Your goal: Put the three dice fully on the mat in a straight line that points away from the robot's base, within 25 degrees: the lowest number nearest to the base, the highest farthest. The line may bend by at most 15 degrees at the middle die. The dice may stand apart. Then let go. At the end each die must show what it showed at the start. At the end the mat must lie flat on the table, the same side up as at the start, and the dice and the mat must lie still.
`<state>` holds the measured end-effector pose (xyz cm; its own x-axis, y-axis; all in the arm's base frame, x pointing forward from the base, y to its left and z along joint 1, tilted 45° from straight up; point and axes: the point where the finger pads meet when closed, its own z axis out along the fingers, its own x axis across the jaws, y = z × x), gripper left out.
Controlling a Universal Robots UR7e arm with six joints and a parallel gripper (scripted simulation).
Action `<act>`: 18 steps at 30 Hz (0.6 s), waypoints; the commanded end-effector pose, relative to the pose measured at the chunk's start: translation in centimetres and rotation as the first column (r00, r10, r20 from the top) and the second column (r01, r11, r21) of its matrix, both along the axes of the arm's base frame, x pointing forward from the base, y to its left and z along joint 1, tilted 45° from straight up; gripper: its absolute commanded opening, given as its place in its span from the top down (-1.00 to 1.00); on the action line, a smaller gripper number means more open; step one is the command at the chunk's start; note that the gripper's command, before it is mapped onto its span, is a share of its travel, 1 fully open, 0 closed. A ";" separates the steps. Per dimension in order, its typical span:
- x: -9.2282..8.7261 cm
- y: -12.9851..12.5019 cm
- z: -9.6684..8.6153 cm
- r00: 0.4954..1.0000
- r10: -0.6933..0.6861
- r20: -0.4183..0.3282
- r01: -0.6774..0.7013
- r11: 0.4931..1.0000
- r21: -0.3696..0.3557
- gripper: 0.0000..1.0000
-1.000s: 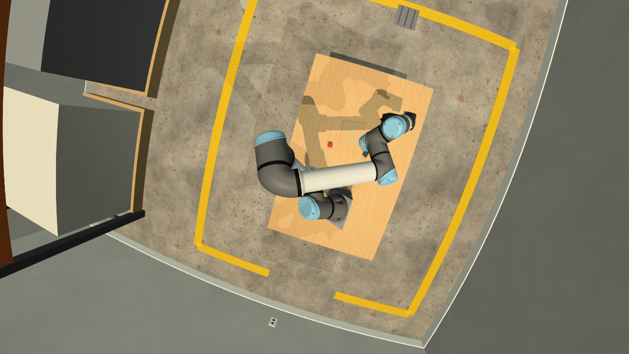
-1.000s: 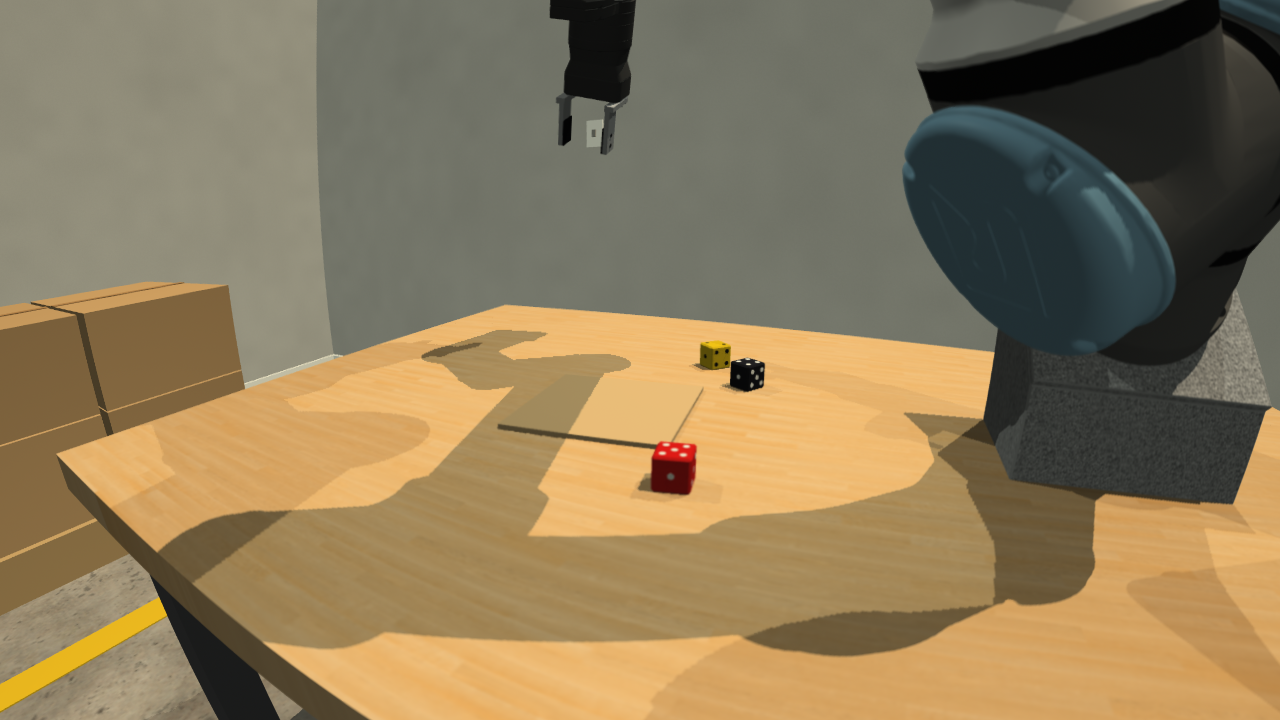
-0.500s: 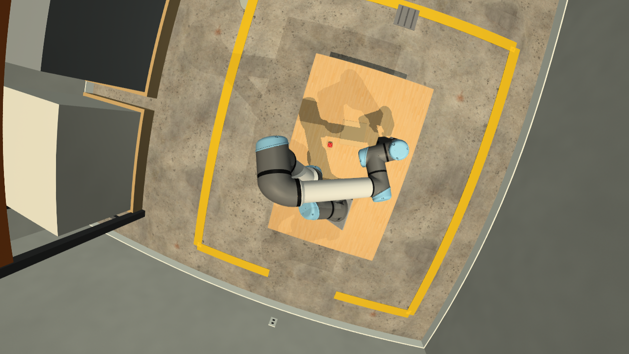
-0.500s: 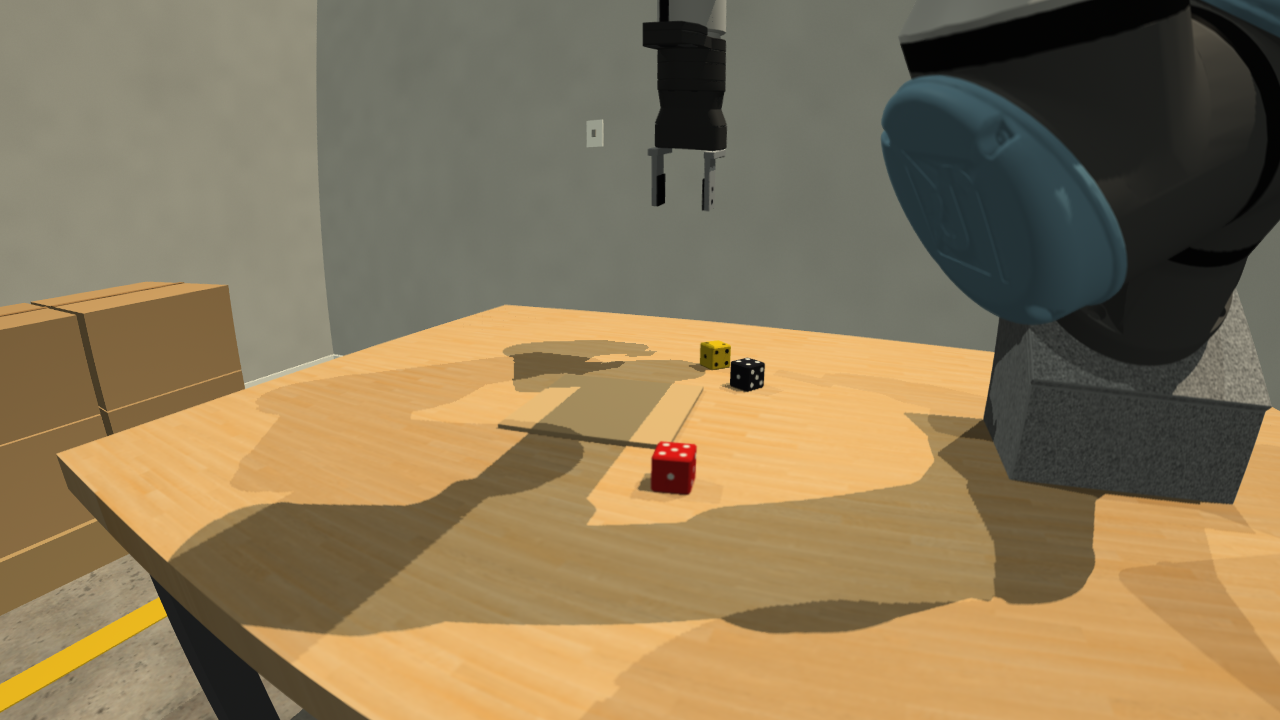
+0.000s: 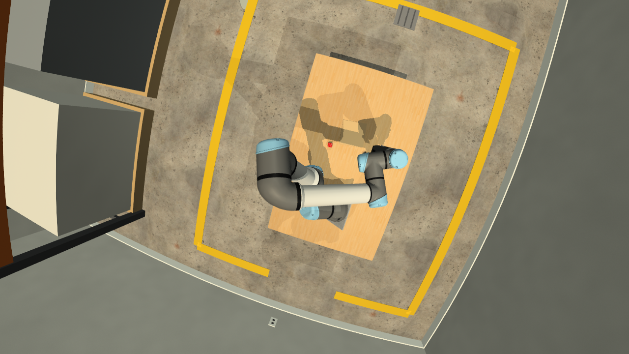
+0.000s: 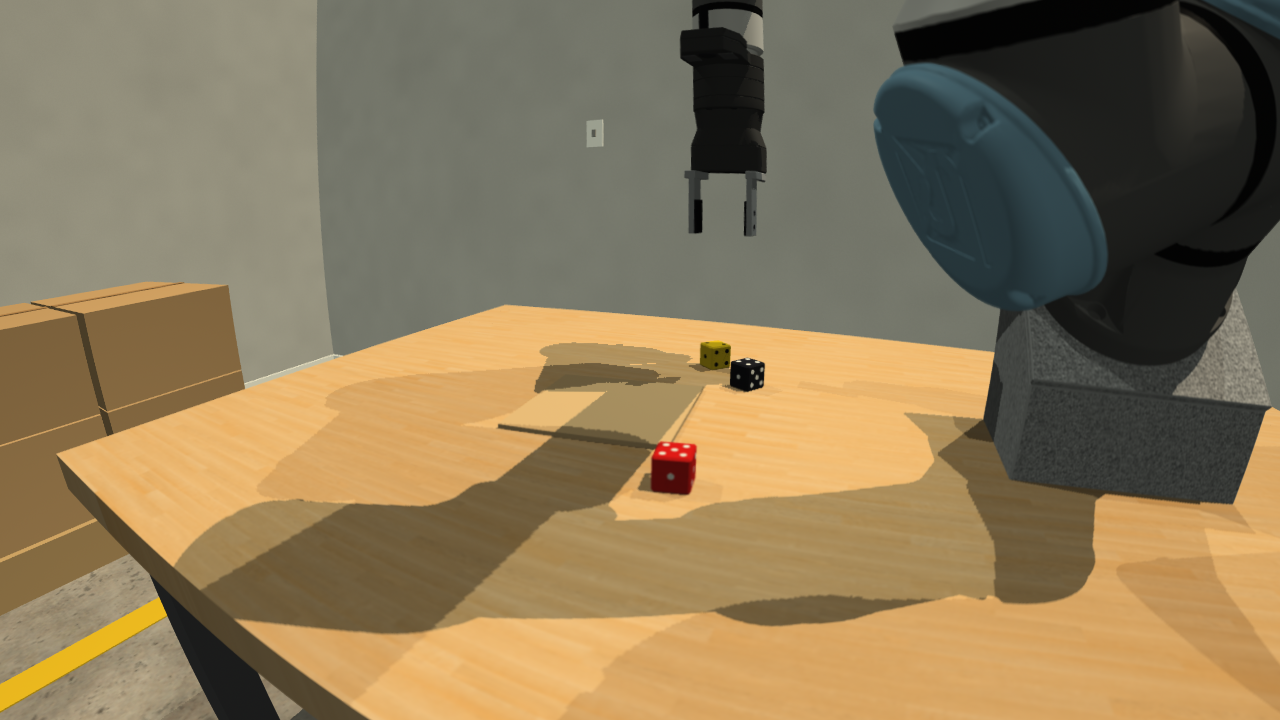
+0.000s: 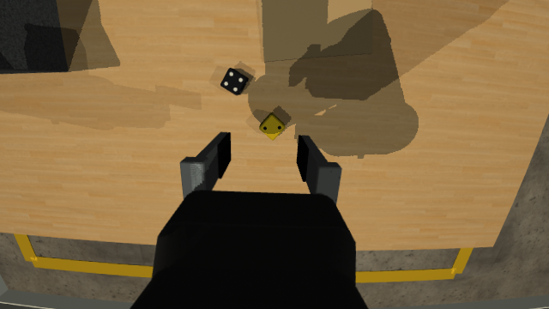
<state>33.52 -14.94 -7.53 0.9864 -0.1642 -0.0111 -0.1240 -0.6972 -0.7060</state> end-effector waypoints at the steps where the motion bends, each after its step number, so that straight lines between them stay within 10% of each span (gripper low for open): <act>1: -0.1 0.0 0.1 1.000 0.001 0.002 -0.001 1.000 0.001 -1.00; 18: 0.1 1.3 -1.0 1.000 0.002 -0.001 -0.002 1.000 0.006 -1.00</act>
